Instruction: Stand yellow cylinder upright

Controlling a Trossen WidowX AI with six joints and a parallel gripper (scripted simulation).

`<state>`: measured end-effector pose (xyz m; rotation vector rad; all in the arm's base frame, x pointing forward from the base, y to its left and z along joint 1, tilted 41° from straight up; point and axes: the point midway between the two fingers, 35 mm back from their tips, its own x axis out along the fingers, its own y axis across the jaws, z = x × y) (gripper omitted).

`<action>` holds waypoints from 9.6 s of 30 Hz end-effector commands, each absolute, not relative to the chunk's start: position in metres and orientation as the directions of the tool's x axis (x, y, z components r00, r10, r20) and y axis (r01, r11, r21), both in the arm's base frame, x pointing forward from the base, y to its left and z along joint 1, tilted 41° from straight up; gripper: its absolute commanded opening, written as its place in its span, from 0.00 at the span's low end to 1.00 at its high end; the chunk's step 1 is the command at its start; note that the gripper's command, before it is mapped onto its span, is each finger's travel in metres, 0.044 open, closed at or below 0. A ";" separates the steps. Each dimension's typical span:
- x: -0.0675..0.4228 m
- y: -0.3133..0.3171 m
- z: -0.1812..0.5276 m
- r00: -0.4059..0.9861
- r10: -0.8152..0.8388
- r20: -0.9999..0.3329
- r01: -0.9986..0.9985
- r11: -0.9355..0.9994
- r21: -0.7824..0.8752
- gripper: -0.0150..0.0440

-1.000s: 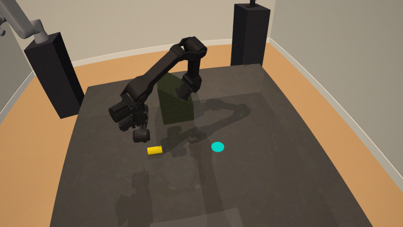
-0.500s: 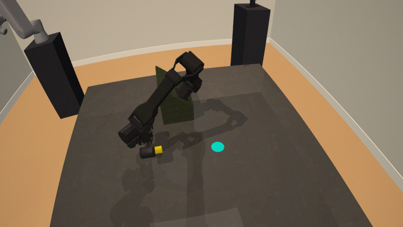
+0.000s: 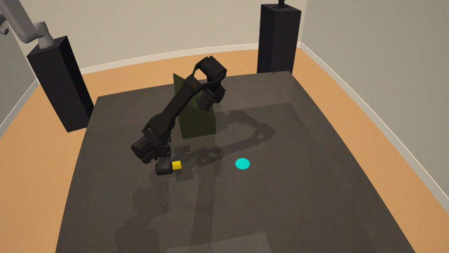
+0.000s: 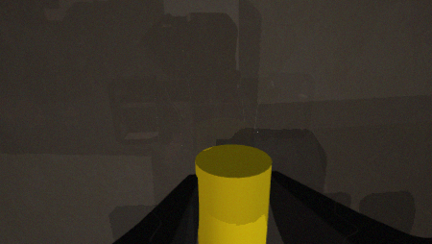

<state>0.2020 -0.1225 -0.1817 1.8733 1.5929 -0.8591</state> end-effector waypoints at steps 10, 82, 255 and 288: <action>0.204 -0.155 -0.153 0.111 0.632 -0.767 0.987 -0.161 0.010 0.43; 0.265 -0.104 0.011 0.112 0.597 -0.794 0.902 0.274 0.333 0.43; 0.240 0.036 0.058 0.284 -0.037 -0.958 0.530 0.839 0.125 0.43; 0.243 0.038 0.061 0.437 -0.175 -0.882 0.570 0.812 0.122 0.43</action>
